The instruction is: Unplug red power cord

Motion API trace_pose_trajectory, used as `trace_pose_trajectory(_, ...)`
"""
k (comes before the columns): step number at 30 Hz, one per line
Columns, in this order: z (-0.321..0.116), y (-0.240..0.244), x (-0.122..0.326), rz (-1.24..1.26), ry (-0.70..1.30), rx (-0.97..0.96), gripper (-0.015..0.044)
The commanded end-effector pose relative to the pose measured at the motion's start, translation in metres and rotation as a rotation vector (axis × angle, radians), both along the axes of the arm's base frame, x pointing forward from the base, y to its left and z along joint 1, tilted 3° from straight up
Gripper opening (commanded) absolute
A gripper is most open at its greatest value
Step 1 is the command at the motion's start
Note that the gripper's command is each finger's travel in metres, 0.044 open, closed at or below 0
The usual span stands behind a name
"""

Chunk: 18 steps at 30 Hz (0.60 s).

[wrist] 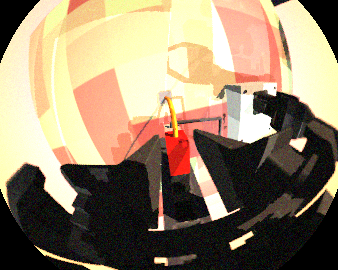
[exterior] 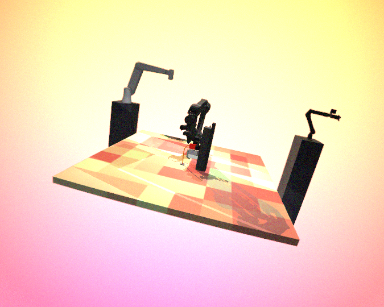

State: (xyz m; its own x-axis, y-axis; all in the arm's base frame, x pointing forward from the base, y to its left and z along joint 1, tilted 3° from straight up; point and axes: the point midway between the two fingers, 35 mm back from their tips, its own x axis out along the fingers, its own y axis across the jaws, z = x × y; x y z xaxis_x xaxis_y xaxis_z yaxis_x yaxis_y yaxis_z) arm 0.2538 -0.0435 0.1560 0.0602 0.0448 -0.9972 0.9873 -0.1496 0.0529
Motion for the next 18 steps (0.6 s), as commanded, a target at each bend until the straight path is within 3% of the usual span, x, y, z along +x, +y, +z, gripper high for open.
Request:
trace_pose_trajectory(1,0.001,0.007,0.001,-0.006,0.001,-0.003,0.0160)
trace_pose_trajectory(18,-0.003,0.023,0.003,-0.006,0.001,-0.001,0.0160)
